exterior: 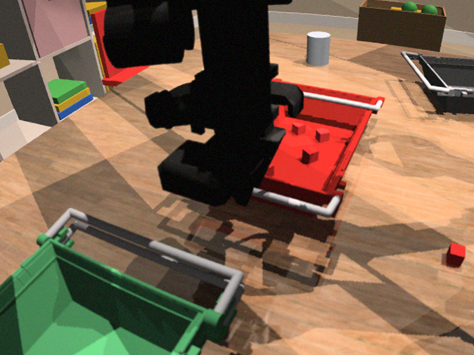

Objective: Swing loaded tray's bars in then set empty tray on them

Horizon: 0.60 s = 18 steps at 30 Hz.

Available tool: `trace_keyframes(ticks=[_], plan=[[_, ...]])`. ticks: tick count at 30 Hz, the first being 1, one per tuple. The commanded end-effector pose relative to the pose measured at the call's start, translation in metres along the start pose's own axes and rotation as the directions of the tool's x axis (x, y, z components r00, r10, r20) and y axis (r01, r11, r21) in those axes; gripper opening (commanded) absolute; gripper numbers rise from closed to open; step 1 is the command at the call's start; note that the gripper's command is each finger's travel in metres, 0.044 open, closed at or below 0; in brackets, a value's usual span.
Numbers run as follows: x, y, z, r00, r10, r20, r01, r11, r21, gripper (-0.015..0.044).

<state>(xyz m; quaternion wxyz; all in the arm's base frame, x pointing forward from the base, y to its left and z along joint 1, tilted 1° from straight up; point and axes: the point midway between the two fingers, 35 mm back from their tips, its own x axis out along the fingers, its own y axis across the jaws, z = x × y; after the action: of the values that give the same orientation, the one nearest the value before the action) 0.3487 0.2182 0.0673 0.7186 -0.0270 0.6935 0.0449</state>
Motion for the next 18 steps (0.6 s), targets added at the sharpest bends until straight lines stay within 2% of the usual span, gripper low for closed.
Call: trace_keyframes(ticks=[1, 18], plan=[[-0.015, -0.012, 0.002, 1.000, -0.004, 0.013, 0.004, 1.000, 0.003, 0.0082], [-0.014, -0.058, 0.003, 1.000, -0.008, 0.013, 0.008, 1.000, 0.003, 0.0082]])
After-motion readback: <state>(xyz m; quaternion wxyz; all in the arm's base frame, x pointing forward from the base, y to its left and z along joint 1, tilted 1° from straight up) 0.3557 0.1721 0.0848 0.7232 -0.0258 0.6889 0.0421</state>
